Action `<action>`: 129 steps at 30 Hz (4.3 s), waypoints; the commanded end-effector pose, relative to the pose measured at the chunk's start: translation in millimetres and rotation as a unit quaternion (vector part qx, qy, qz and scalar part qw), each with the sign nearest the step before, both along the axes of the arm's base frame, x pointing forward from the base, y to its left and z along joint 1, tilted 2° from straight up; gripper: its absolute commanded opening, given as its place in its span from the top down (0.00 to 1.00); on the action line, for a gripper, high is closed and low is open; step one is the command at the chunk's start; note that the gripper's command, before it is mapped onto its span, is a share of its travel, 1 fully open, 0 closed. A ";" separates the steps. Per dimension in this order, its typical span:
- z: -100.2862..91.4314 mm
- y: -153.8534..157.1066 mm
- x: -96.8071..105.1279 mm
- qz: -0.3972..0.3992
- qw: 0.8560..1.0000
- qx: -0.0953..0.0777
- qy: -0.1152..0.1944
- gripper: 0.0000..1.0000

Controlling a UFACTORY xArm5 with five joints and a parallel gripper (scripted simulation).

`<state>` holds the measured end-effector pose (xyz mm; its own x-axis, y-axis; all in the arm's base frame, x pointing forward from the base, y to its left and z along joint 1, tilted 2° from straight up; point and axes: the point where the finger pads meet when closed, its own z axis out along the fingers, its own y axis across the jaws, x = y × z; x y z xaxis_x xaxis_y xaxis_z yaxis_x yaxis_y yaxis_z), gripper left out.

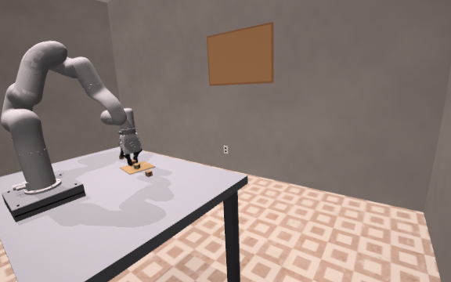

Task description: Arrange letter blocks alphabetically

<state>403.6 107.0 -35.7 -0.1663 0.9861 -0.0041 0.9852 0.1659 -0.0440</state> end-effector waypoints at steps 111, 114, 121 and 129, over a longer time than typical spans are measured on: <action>-2.9 -0.7 1.4 0.000 1.000 0.001 -0.002 0.74; -2.9 -0.7 1.4 0.000 1.000 0.001 -0.002 0.70; -2.9 -0.7 1.4 0.000 1.000 0.001 -0.002 0.62; -2.9 -0.7 1.4 0.000 1.000 0.001 -0.002 0.58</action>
